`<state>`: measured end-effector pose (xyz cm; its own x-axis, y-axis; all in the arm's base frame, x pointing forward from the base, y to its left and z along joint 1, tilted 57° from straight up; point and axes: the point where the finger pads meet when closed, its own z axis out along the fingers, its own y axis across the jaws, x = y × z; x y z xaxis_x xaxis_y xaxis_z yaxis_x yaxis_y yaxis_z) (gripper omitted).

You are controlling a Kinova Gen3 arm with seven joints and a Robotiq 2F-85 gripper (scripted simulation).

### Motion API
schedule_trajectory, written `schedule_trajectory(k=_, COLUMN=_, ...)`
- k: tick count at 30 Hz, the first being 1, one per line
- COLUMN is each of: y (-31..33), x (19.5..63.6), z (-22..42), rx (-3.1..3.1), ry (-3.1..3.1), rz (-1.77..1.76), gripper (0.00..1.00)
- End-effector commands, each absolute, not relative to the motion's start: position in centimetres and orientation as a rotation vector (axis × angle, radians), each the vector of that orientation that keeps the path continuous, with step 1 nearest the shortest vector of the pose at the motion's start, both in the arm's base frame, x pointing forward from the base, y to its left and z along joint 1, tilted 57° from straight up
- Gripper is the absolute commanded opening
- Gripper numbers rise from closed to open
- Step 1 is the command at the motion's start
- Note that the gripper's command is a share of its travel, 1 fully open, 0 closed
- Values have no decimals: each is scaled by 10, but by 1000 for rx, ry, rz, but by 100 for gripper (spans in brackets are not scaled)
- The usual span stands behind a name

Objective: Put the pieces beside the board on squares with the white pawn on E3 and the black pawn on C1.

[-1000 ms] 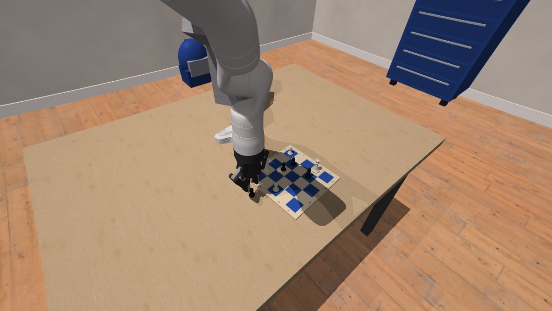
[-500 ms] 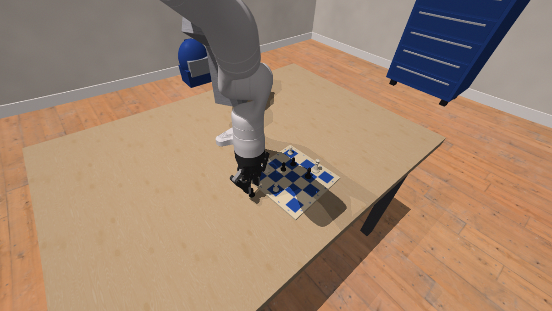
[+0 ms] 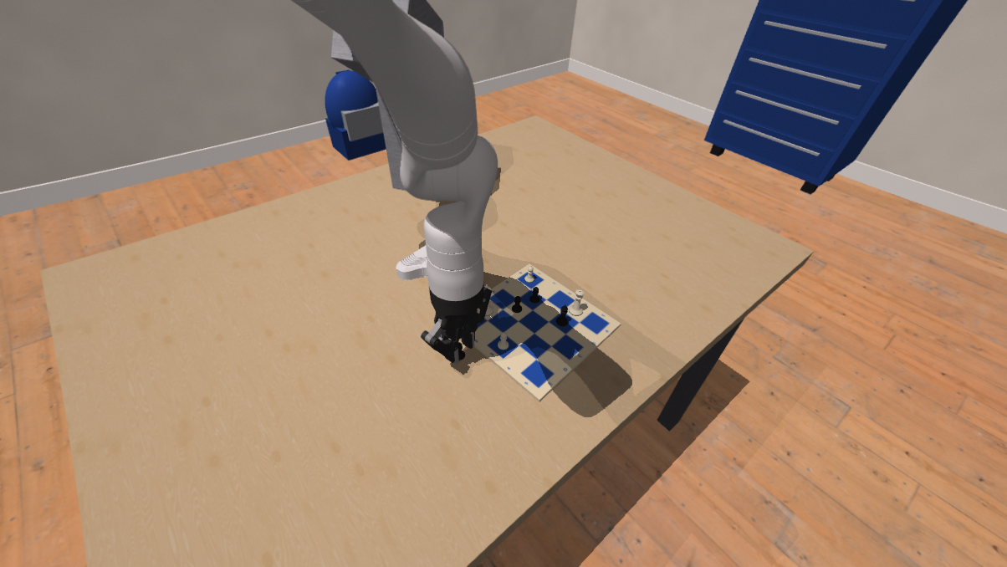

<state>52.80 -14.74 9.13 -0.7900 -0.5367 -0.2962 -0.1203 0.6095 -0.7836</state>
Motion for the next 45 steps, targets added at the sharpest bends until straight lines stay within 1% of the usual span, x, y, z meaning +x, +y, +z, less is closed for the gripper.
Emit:
schedule_trajectory(k=1, y=-150, x=527, z=90, rx=-516, ry=2326, rz=-1082, gripper=34)
schedule_trajectory(k=39, y=-151, x=528, z=89, rx=-516, ry=2326, rz=-1082, gripper=34)
schedule_trajectory(k=40, y=-151, x=528, z=89, rx=-516, ry=2326, rz=-1082, gripper=0)
schedule_trajectory(k=45, y=-151, x=528, z=89, rx=-516, ry=2326, rz=-1082, gripper=0)
